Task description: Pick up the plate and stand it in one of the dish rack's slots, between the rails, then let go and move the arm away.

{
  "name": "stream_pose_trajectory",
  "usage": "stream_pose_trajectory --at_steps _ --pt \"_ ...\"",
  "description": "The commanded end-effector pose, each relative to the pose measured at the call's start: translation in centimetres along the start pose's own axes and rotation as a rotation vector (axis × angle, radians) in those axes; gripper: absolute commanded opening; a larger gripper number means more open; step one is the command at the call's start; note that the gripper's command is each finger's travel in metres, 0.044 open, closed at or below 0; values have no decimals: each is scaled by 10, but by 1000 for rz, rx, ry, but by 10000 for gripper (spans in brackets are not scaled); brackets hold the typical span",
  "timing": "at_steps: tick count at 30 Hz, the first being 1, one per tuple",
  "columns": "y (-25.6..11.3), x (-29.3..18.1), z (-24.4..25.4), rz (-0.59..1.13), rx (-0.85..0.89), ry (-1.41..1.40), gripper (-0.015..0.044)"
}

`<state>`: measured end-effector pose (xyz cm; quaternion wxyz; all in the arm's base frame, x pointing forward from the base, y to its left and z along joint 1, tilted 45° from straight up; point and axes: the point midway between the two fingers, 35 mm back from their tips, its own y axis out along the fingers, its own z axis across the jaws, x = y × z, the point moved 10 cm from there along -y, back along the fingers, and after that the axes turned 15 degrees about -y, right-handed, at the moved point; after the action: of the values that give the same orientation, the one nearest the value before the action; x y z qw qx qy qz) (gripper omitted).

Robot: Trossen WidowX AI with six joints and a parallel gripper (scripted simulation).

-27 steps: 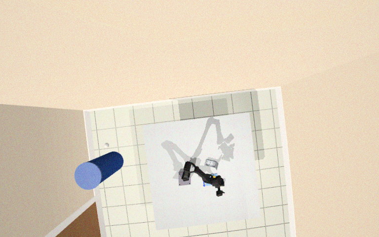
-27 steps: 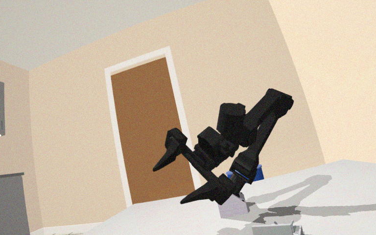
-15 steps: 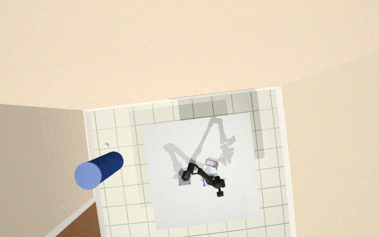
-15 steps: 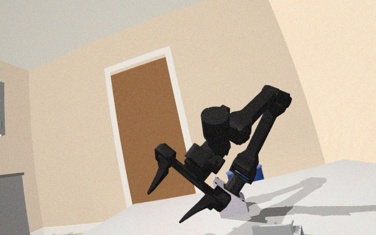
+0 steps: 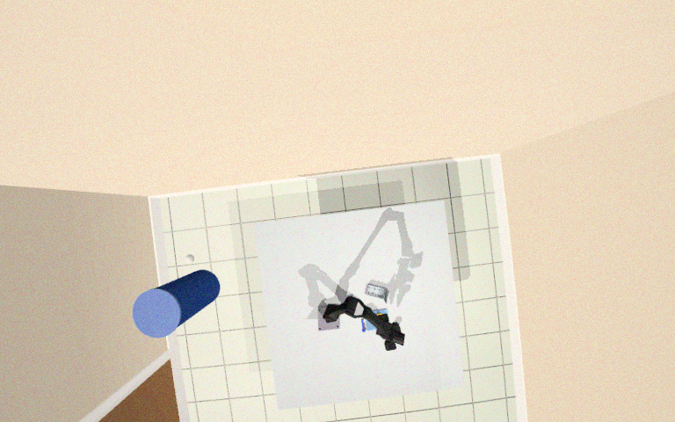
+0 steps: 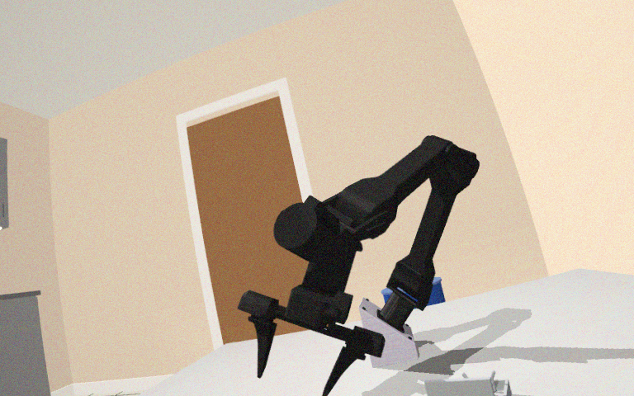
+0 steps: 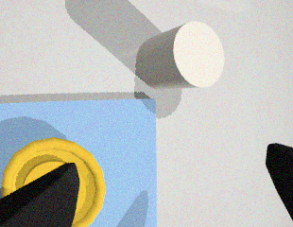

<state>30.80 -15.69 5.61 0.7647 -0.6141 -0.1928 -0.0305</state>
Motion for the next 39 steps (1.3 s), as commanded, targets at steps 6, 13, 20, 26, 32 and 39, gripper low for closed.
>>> stream_pose_trajectory --at_steps 6,13,20,26,32,39 --pt "9 -5 -9 65 265 60 400" --pt "13 -7 -15 92 477 134 400" --pt "14 -6 -17 95 547 165 400" --pt "21 -6 -13 95 545 162 400" --pt "29 -7 -9 94 544 161 400" --pt "39 -7 -3 94 545 162 400"
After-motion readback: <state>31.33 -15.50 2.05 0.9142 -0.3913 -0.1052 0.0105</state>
